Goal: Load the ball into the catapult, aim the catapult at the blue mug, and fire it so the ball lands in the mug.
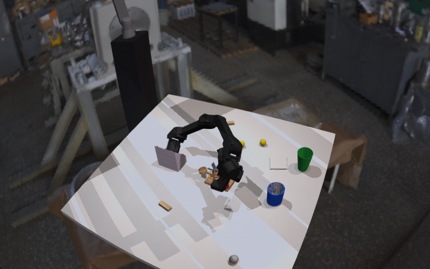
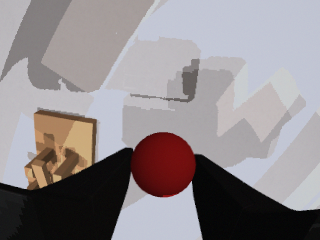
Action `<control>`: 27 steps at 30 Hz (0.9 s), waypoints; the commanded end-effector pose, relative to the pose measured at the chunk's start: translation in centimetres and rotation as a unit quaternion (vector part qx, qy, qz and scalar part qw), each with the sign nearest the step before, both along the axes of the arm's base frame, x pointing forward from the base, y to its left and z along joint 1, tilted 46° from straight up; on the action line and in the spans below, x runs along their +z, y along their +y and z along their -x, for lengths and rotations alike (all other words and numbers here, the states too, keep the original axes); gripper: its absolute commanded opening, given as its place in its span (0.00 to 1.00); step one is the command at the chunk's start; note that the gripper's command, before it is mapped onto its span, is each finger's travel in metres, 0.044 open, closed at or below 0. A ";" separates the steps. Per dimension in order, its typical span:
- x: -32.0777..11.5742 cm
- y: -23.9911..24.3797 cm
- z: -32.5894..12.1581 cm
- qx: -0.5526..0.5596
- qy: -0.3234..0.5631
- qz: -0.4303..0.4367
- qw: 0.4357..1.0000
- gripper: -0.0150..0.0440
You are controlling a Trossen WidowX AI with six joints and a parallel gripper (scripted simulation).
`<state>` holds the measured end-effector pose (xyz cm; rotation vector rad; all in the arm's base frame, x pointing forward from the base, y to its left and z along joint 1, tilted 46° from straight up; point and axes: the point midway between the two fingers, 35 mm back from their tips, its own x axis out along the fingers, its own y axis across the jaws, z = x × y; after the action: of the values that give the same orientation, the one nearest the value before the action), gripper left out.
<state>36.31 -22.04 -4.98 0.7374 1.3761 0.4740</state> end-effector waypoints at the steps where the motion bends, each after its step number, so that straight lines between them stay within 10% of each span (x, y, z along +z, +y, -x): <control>1: 0.2 0.5 0.6 0.009 0.006 0.002 1.000 0.25; 27: 2.5 6.0 6.2 0.045 0.061 -0.003 0.997 0.25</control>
<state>30.88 -16.73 -2.65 0.7281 1.5094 0.5036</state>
